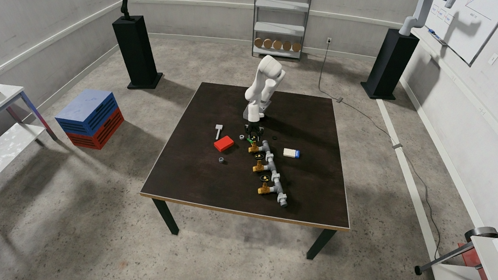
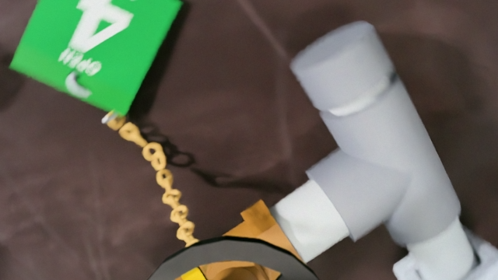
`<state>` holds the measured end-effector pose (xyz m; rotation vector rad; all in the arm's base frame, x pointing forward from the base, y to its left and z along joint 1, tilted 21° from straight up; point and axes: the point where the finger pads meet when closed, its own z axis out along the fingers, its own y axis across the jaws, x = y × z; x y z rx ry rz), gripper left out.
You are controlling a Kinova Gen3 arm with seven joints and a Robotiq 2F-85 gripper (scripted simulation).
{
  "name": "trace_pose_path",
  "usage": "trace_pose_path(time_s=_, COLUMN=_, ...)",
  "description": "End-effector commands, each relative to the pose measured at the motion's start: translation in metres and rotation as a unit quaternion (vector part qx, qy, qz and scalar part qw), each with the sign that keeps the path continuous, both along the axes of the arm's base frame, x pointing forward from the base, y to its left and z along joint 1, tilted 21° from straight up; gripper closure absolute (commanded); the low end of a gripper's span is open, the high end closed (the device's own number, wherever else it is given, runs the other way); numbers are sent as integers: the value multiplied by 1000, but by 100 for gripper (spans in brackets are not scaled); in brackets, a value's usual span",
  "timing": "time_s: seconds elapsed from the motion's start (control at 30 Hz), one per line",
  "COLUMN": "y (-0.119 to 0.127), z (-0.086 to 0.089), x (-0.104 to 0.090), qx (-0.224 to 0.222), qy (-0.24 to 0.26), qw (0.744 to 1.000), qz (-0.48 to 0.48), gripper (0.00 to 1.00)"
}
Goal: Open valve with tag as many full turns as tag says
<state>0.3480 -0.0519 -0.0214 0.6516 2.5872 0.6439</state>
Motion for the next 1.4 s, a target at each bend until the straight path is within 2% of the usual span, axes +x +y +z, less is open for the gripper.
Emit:
trace_pose_path(time_s=0.0, y=0, z=0, x=0, qx=-42, qy=-34, qw=997, qz=63, gripper=32)
trace_pose_path(time_s=0.07, y=0, z=0, x=0, qx=-42, qy=-34, qw=997, qz=63, gripper=32)
trace_pose_path(time_s=0.23, y=0, z=0, x=0, qx=-91, qy=-68, qw=983, qz=147, gripper=32)
trace_pose_path(time_s=0.57, y=0, z=0, x=0, qx=-183, qy=-131, qw=926, qz=303, gripper=32)
trace_pose_path(time_s=0.63, y=0, z=0, x=0, qx=-183, qy=-131, qw=926, qz=303, gripper=32)
trace_pose_path(time_s=1.13, y=0, z=0, x=0, qx=-287, qy=-202, qw=803, qz=482, gripper=32)
trace_pose_path(time_s=1.2, y=0, z=0, x=0, qx=-287, qy=-202, qw=803, qz=482, gripper=32)
trace_pose_path(time_s=1.37, y=0, z=0, x=0, qx=-311, qy=-218, qw=763, qz=523, gripper=32)
